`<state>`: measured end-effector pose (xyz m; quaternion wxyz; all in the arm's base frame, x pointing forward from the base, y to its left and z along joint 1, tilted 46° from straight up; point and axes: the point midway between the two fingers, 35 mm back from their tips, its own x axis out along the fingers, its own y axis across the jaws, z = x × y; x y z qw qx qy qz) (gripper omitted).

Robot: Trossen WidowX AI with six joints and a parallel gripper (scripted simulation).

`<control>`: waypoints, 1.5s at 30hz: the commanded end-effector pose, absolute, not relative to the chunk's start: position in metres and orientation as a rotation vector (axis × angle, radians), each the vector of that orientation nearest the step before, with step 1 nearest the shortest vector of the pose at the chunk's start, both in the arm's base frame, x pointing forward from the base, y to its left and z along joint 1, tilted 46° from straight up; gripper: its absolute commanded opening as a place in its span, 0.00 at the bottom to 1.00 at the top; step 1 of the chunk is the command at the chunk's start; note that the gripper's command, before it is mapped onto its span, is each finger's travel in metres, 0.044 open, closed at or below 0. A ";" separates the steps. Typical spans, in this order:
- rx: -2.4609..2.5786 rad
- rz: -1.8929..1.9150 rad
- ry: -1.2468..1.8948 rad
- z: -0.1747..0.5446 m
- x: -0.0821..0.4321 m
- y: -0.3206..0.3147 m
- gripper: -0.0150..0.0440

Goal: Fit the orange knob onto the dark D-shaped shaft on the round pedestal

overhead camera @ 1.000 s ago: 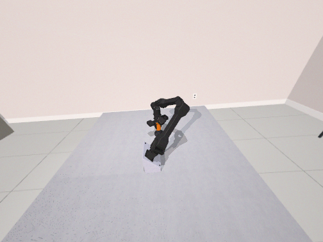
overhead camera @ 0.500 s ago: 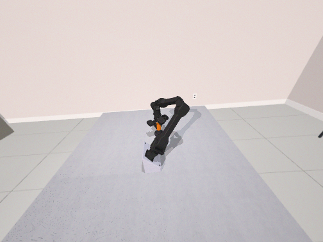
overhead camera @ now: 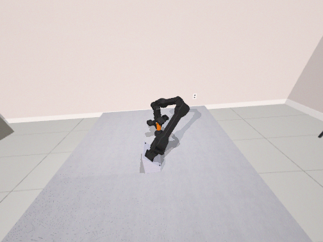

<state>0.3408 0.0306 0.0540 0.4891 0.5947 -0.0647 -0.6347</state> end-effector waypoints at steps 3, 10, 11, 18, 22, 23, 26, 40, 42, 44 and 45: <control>1.446 -1.539 -0.154 0.053 0.341 0.031 0.25; 1.446 -1.539 -0.154 0.052 0.341 0.030 0.25; 1.446 -1.539 -0.154 0.052 0.341 0.030 0.25; 1.450 -1.540 -0.159 0.048 0.343 0.026 0.25; 1.450 -1.540 -0.159 0.045 0.344 0.023 0.25; 1.450 -1.540 -0.159 0.045 0.344 0.022 0.25; 1.450 -1.540 -0.159 0.042 0.345 0.019 0.25; 1.455 -1.547 -0.161 0.043 0.344 0.019 0.52; 1.455 -1.547 -0.161 0.043 0.344 0.019 0.61; 1.455 -1.547 -0.161 0.043 0.344 0.019 0.70; 1.455 -1.547 -0.161 0.043 0.344 0.019 0.74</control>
